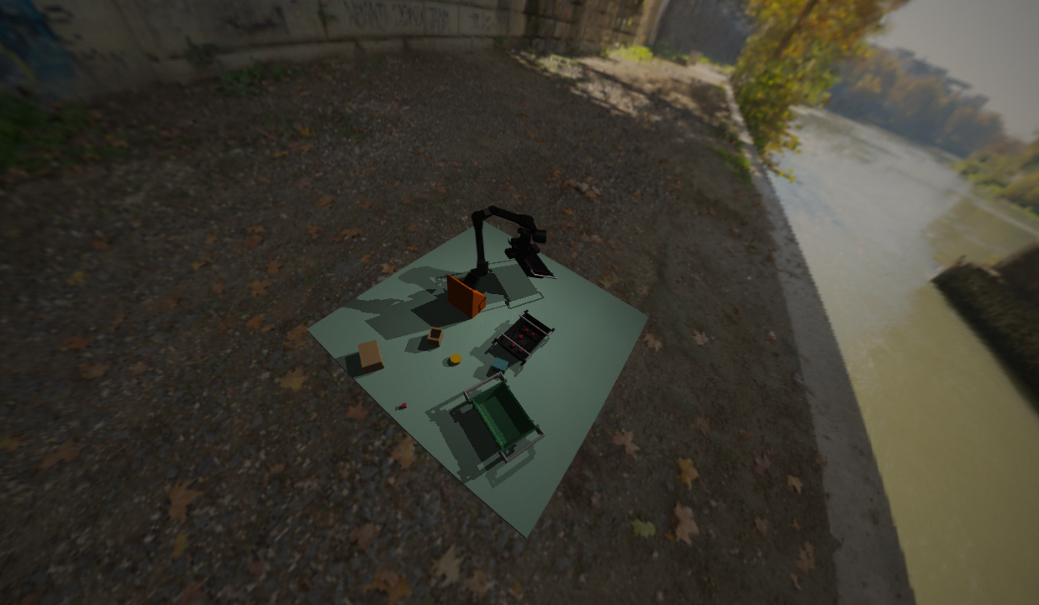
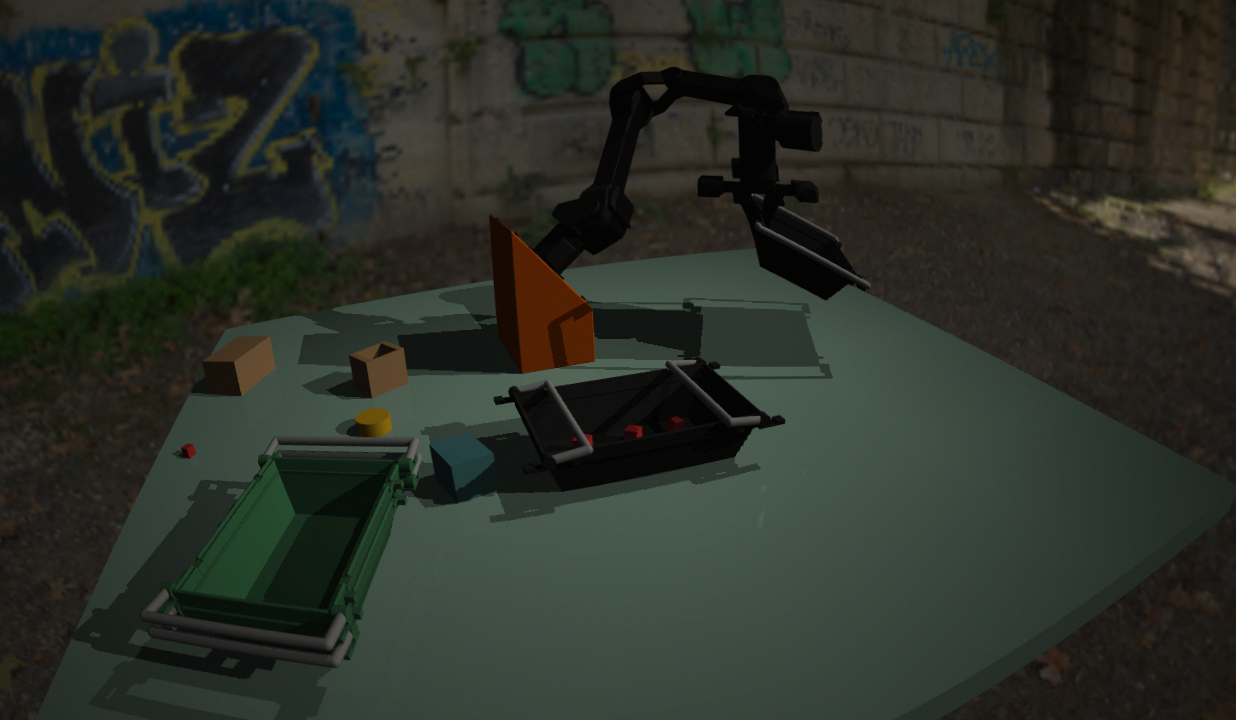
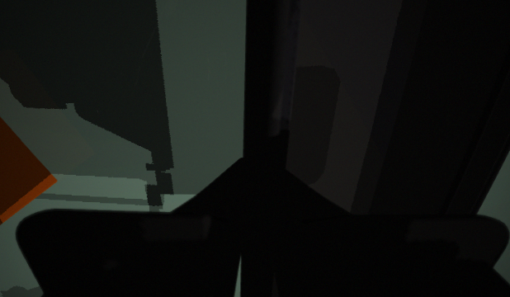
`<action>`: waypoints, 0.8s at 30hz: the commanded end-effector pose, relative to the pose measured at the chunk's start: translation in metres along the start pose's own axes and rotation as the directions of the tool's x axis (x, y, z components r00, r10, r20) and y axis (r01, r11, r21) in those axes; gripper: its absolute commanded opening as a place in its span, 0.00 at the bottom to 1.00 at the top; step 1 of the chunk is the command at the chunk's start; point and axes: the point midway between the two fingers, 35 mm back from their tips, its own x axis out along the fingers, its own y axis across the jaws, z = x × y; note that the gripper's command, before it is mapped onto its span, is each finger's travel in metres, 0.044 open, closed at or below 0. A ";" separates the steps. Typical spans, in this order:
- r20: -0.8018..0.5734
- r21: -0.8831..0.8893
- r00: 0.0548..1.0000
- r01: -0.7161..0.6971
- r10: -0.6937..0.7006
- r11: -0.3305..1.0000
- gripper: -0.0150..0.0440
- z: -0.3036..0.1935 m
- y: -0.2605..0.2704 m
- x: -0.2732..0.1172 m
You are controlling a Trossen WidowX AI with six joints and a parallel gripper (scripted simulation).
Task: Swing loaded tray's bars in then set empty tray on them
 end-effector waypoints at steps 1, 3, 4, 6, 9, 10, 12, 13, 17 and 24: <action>0.002 -0.007 1.000 0.010 -0.010 1.000 0.25 0.001 -0.002 -0.002; 0.002 -0.007 1.000 0.010 -0.010 1.000 0.25 0.001 -0.002 -0.002; 0.002 -0.007 1.000 0.010 -0.010 1.000 0.25 0.001 -0.002 -0.002; 0.002 -0.007 1.000 0.010 -0.010 1.000 0.25 0.001 -0.002 -0.002; 0.002 -0.007 1.000 0.010 -0.010 1.000 0.25 0.001 -0.002 -0.002; 0.002 -0.007 1.000 0.010 -0.010 1.000 0.25 0.001 -0.002 -0.002; 0.000 0.000 1.000 0.008 -0.008 1.000 0.25 -0.001 -0.003 -0.001; -0.002 0.008 1.000 0.006 -0.006 1.000 0.25 -0.004 -0.004 -0.001; -0.014 0.049 1.000 -0.005 0.006 0.999 0.25 -0.017 -0.008 0.001; -0.031 0.121 0.999 -0.021 0.025 0.992 0.25 -0.041 -0.012 0.003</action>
